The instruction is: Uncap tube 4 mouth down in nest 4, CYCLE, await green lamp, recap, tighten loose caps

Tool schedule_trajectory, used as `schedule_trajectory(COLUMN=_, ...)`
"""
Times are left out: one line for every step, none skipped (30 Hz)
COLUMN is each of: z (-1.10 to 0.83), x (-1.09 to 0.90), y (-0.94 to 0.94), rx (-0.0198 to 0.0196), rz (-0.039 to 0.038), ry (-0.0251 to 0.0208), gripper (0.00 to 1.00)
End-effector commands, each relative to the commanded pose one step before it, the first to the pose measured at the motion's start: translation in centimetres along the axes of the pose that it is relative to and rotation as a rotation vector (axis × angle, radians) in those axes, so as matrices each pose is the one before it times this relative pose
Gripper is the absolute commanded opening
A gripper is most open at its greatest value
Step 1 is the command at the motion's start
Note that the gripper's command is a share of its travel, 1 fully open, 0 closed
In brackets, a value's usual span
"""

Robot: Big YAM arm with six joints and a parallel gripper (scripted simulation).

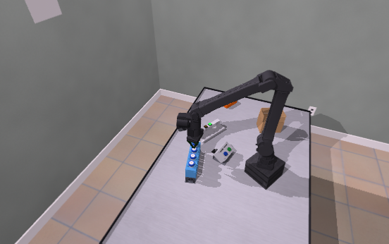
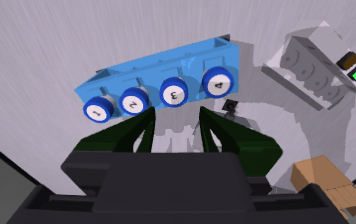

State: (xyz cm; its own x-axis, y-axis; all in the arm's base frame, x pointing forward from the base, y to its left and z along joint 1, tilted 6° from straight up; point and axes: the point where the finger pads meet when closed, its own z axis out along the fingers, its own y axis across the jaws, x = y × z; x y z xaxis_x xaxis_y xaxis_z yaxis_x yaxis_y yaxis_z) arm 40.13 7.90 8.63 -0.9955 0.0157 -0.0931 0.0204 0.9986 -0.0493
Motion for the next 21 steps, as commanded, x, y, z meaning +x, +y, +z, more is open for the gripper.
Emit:
schedule_trajectory(z=-1.243, x=-1.354, y=0.480, rx=-0.00836, rz=0.00527, ry=-0.02954, gripper=0.49)
schedule_trajectory(z=0.000, x=0.000, y=0.000, rx=0.00000, rz=0.00000, ry=0.00000, gripper=0.49)
schedule_trajectory(z=0.000, x=0.000, y=0.000, rx=0.00000, rz=0.00000, ry=0.00000, gripper=0.49)
schedule_trajectory(z=0.000, x=0.000, y=0.000, rx=0.00000, rz=0.00000, ry=0.00000, gripper=0.49)
schedule_trajectory(z=0.000, x=0.000, y=0.000, rx=0.00000, rz=0.00000, ry=0.00000, gripper=0.49)
schedule_trajectory(z=0.188, x=1.955, y=-1.164, rx=0.00638, rz=0.10251, ry=0.02130, gripper=0.00)
schedule_trajectory(z=0.000, x=0.000, y=0.000, rx=0.00000, rz=0.00000, ry=0.00000, gripper=0.00)
schedule_trajectory(z=0.000, x=0.000, y=0.000, rx=0.00000, rz=0.00000, ry=0.00000, gripper=0.00)
schedule_trajectory(z=0.027, x=0.491, y=-0.556, rx=-0.00220, rz=0.08576, ry=-0.00467, gripper=0.00)
schedule_trajectory(z=0.015, x=0.351, y=-0.487, rx=-0.00358, rz=0.01435, ry=-0.00976, gripper=0.00)
schedule_trajectory(z=0.007, x=0.403, y=-0.515, rx=-0.00281, rz=0.00049, ry=-0.00730, gripper=0.00)
schedule_trajectory(z=0.002, x=0.590, y=-0.588, rx=-0.00003, rz=-0.00006, ry=0.00038, gripper=0.00)
schedule_trajectory(z=0.001, x=0.690, y=-0.627, rx=0.00150, rz=-0.00034, ry=0.00447, gripper=0.00)
schedule_trajectory(z=0.004, x=0.600, y=-0.591, rx=0.00005, rz=-0.00008, ry=0.00081, gripper=0.00)
schedule_trajectory(z=0.001, x=0.295, y=-0.304, rx=0.00011, rz=-0.00001, ry=-0.00015, gripper=0.00)
schedule_trajectory(z=-0.001, x=0.003, y=-0.006, rx=0.00021, rz=-0.00001, ry=0.00011, gripper=0.00)
schedule_trajectory(z=-0.001, x=0.002, y=-0.002, rx=0.00003, rz=-0.00001, ry=0.00009, gripper=0.00)
schedule_trajectory(z=-0.330, x=-0.734, y=0.678, rx=-0.00008, rz=-0.02246, ry=-0.00396, gripper=0.00)
schedule_trajectory(z=0.589, x=1.215, y=-1.167, rx=-0.00179, rz=0.00407, ry=-0.00020, gripper=0.00)
schedule_trajectory(z=0.261, x=0.571, y=-0.558, rx=0.00042, rz=-0.00343, ry=0.00016, gripper=0.00)
schedule_trajectory(z=0.261, x=0.573, y=-0.556, rx=0.00043, rz=-0.00006, ry=0.00016, gripper=0.00)
